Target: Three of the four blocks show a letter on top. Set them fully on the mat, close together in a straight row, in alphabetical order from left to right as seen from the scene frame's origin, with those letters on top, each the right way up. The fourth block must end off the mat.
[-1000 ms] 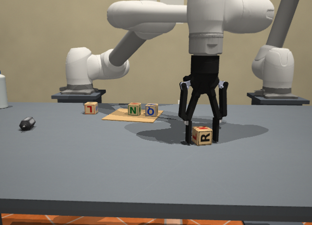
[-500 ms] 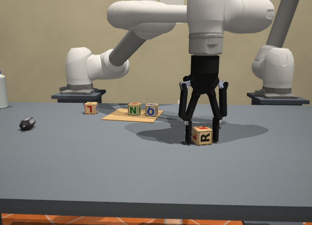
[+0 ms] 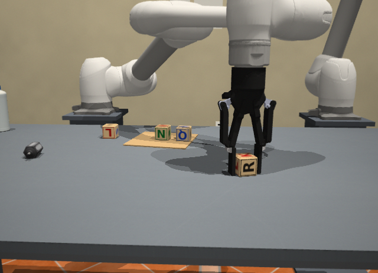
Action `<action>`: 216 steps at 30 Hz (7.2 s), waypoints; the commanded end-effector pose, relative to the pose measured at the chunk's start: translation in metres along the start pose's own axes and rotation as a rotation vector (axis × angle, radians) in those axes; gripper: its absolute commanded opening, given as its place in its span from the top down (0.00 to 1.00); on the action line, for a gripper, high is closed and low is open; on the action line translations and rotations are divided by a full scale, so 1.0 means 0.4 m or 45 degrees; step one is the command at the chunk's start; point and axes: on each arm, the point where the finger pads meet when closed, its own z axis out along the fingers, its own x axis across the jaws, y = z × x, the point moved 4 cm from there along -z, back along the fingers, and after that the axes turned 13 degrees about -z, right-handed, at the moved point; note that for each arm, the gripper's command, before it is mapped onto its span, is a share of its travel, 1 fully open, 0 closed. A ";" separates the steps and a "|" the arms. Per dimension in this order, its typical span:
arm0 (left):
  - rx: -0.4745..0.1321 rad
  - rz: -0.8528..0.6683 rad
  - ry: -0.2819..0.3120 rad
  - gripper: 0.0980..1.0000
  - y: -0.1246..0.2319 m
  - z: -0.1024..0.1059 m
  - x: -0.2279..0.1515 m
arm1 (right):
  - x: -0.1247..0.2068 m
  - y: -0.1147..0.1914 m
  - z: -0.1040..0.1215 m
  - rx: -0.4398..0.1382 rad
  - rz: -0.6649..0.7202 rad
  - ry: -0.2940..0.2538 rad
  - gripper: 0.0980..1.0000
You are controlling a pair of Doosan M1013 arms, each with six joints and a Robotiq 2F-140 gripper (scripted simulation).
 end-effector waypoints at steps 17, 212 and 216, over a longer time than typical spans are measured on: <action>0.001 0.000 0.000 0.00 0.000 -0.001 0.000 | 0.000 0.001 -0.005 -0.003 0.000 0.001 0.74; 0.001 0.000 0.000 0.00 0.000 -0.001 0.000 | -0.256 -1.099 -0.022 -0.002 -1.461 -0.001 0.74; 0.001 0.000 0.000 0.00 0.000 -0.001 0.000 | -0.256 -1.099 -0.020 -0.002 -1.461 -0.001 0.74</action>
